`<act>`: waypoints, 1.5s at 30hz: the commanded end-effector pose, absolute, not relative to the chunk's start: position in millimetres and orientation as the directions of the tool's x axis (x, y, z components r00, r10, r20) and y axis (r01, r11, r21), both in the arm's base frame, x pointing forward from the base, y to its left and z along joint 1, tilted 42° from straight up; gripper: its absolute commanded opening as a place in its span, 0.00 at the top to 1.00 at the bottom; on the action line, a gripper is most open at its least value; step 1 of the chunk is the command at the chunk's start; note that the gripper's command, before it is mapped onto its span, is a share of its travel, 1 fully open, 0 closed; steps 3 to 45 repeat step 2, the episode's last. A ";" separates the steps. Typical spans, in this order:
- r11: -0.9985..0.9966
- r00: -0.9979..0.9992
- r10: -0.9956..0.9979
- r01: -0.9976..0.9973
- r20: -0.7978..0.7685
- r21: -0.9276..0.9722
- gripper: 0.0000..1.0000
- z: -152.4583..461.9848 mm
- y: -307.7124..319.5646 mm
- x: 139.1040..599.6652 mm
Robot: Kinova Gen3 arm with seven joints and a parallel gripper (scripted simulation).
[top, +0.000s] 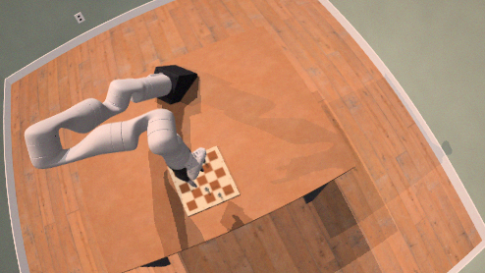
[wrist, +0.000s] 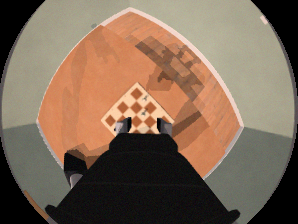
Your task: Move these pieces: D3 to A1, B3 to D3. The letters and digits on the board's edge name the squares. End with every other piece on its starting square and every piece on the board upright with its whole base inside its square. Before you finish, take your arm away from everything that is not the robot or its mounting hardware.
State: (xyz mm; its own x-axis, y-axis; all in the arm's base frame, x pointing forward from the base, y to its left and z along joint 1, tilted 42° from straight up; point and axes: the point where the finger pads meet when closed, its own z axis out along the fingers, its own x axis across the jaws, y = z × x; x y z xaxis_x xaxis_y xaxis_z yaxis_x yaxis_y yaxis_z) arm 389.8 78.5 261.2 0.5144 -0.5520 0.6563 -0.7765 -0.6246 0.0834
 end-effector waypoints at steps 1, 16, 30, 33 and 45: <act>-0.629 0.522 -0.550 -0.772 0.652 0.088 0.00 261.6 81.6 386.6; -0.629 0.522 -0.550 -0.772 0.652 0.088 0.00 261.6 81.6 386.6; -0.629 0.522 -0.550 -0.772 0.652 0.088 0.00 261.6 81.6 386.6; -0.629 0.522 -0.550 -0.772 0.652 0.088 0.00 261.6 81.6 386.6; -0.629 0.522 -0.550 -0.772 0.652 0.088 0.00 261.6 81.6 386.6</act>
